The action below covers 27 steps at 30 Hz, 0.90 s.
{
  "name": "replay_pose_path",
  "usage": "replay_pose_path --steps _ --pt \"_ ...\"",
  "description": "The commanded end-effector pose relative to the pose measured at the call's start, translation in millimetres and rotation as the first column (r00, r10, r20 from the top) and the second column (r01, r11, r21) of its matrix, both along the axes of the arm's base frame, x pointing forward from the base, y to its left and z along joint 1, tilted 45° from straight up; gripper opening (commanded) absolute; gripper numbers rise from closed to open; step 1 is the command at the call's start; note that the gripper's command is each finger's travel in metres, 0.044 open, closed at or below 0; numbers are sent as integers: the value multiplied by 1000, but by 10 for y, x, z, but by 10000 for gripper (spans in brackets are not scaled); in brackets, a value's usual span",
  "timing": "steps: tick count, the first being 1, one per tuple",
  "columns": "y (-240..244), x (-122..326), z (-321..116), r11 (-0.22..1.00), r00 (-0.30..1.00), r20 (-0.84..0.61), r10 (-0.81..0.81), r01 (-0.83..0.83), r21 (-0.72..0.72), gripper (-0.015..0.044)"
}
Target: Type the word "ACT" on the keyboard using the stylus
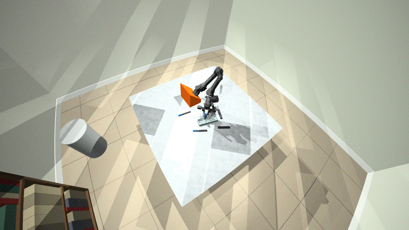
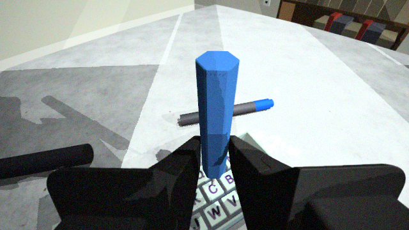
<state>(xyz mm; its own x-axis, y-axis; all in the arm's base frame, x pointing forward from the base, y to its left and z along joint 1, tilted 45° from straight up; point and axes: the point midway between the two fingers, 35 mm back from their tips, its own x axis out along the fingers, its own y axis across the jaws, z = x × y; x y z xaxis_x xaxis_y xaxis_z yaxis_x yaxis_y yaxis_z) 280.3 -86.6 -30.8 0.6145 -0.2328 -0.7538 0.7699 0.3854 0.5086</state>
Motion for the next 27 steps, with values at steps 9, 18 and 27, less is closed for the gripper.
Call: replay_pose_path --steps 9,18,27 --pt "21 8 -24 1000 1000 2 -9 9 -3 81" --pt "52 13 -55 1000 1000 2 -9 9 -2 81" --pt "75 16 -78 1000 1000 2 -9 9 -2 81"
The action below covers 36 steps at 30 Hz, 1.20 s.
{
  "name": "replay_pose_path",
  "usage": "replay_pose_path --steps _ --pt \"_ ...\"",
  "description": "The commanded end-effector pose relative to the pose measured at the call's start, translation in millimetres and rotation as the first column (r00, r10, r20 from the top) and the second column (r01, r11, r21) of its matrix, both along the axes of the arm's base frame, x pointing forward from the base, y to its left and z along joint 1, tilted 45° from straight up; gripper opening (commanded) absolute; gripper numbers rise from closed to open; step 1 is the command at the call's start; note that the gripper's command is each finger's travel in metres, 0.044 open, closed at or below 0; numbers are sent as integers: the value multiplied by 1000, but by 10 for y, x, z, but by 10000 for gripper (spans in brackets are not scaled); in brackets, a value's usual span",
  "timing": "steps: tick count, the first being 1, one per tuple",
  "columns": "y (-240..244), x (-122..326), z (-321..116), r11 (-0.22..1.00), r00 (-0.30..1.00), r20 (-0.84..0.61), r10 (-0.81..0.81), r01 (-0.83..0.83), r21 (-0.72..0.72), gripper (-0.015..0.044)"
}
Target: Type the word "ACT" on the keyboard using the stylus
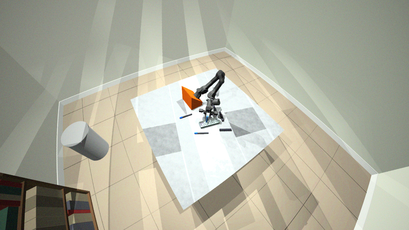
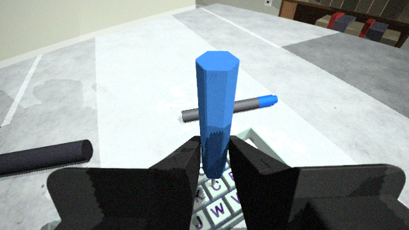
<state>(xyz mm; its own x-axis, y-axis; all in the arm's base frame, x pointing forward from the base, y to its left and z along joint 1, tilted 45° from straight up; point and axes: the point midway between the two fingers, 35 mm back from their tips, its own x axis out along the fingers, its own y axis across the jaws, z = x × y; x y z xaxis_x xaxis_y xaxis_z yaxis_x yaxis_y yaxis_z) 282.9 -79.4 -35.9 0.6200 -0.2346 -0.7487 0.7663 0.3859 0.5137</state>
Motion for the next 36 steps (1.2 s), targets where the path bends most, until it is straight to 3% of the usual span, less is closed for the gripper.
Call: replay_pose_path --steps 1,36 --pt "6 -11 -30 1000 1000 -5 -8 8 0 81" --pt "-87 -14 57 1000 1000 -6 -8 8 -1 81"
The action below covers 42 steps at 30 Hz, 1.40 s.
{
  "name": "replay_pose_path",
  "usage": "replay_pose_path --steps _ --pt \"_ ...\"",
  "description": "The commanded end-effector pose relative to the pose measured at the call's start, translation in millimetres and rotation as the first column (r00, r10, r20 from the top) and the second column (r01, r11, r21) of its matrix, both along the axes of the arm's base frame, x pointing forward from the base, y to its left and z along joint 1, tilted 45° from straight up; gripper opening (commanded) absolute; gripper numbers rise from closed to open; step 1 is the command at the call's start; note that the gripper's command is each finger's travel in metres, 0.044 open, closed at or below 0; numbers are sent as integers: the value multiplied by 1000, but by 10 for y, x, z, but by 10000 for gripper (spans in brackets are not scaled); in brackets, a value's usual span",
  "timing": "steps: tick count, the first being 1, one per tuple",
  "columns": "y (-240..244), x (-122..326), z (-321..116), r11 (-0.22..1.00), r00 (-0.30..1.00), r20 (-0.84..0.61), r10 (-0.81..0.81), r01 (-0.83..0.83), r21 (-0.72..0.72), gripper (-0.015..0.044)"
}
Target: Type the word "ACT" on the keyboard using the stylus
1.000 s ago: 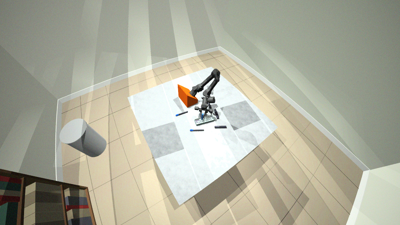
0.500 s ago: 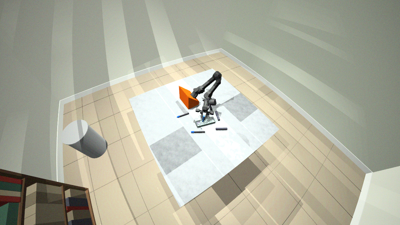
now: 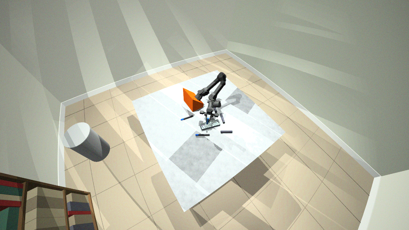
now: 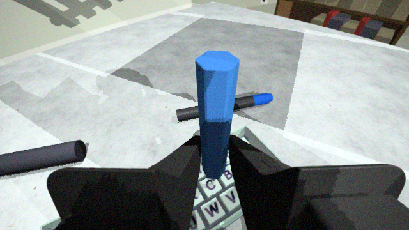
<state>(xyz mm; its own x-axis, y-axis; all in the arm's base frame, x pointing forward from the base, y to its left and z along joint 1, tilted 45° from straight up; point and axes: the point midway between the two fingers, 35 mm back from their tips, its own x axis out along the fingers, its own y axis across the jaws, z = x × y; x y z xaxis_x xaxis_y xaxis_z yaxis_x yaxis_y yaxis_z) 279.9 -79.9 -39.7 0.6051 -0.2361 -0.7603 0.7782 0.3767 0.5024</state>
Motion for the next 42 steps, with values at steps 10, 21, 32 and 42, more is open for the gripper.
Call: replay_pose_path --steps 10,21,32,42 --pt "-222 -14 242 1000 1000 12 0 0 -7 81" --pt "-207 -28 208 1000 1000 1 -5 5 -4 38" --pt "39 315 527 1000 1000 1 -4 4 -2 0" --pt "413 570 985 1000 1000 13 -1 1 -3 0"
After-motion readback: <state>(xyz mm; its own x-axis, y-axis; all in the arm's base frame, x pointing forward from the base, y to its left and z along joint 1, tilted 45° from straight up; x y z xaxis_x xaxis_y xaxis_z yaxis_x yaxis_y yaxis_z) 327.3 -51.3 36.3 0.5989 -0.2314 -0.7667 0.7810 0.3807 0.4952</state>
